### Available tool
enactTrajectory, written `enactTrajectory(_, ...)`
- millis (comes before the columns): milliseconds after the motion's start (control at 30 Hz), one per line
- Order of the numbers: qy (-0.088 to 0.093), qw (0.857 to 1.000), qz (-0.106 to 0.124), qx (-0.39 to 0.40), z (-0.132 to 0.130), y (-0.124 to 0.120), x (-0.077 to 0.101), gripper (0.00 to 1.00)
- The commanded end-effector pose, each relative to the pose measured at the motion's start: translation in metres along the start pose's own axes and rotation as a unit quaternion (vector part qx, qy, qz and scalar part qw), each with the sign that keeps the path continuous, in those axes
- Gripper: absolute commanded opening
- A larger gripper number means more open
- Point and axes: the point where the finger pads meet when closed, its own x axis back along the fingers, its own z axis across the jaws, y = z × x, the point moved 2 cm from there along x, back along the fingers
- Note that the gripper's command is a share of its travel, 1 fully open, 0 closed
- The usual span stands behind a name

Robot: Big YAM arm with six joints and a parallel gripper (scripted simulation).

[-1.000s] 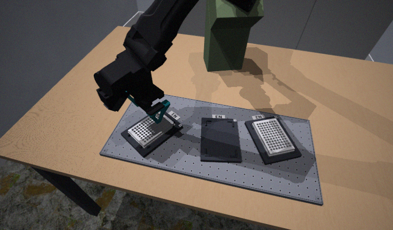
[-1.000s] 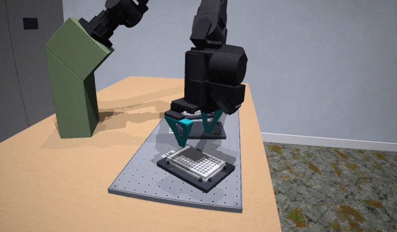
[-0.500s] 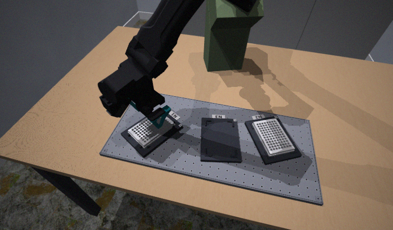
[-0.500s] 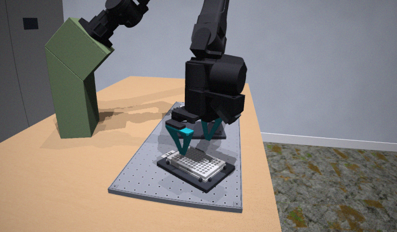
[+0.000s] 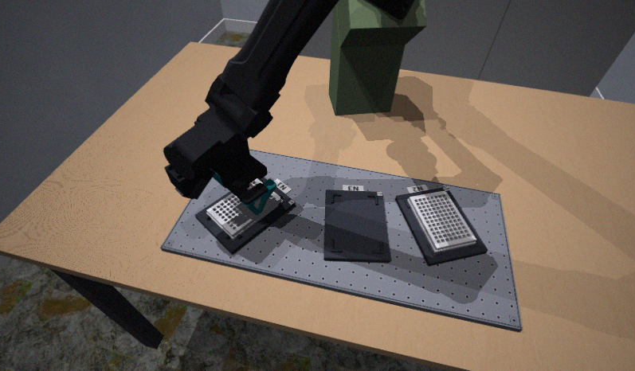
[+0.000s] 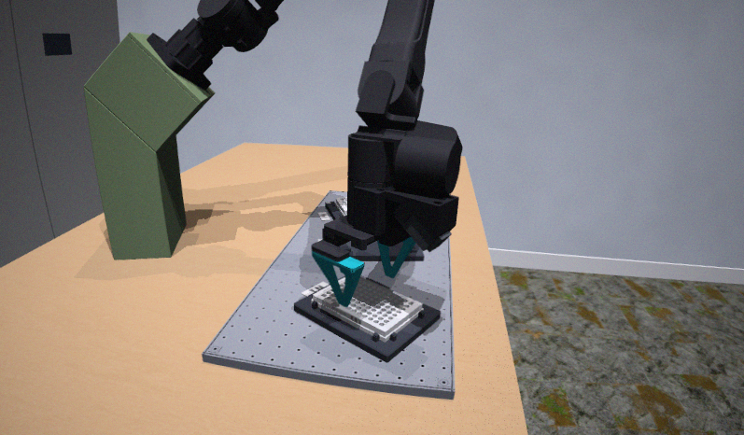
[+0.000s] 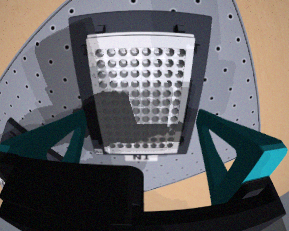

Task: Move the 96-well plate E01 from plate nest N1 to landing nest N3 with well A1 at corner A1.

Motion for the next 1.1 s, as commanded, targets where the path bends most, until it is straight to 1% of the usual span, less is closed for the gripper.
enactTrajectory(0,0.002,1.000,-0.002,0.000,0.003,0.001,-0.009,1.00)
enactTrajectory(233,0.002,1.000,-0.004,0.002,0.004,0.003,-0.021,1.00)
enactTrajectory(300,0.002,1.000,-0.004,0.002,0.004,0.003,-0.021,1.00)
enactTrajectory(333,0.005,1.000,-0.016,0.008,0.011,0.010,-0.012,1.00)
enactTrajectory(367,0.003,1.000,-0.007,0.003,0.006,0.004,-0.021,1.00)
enactTrajectory(400,0.002,1.000,-0.004,0.001,0.004,0.003,-0.026,1.00)
enactTrajectory(533,0.002,1.000,-0.002,0.000,0.003,0.000,-0.032,1.00)
enactTrajectory(600,0.002,1.000,0.001,-0.001,0.003,-0.003,-0.033,1.00)
enactTrajectory(633,0.000,1.000,-0.007,0.001,0.000,0.005,-0.024,1.00)
enactTrajectory(667,0.000,1.000,-0.007,0.001,0.000,0.005,-0.024,1.00)
enactTrajectory(700,0.005,1.000,-0.016,0.007,0.010,0.010,-0.022,1.00)
enactTrajectory(733,0.004,1.000,-0.015,0.008,0.010,0.010,-0.023,1.00)
enactTrajectory(767,0.000,1.000,-0.007,0.000,0.000,0.005,-0.024,1.00)
enactTrajectory(967,0.000,1.000,-0.007,0.000,0.000,0.005,-0.024,1.00)
enactTrajectory(1000,0.000,1.000,-0.007,0.000,0.000,0.005,-0.024,0.00)
enactTrajectory(1067,0.000,1.000,-0.007,0.000,0.000,0.005,-0.024,0.00)
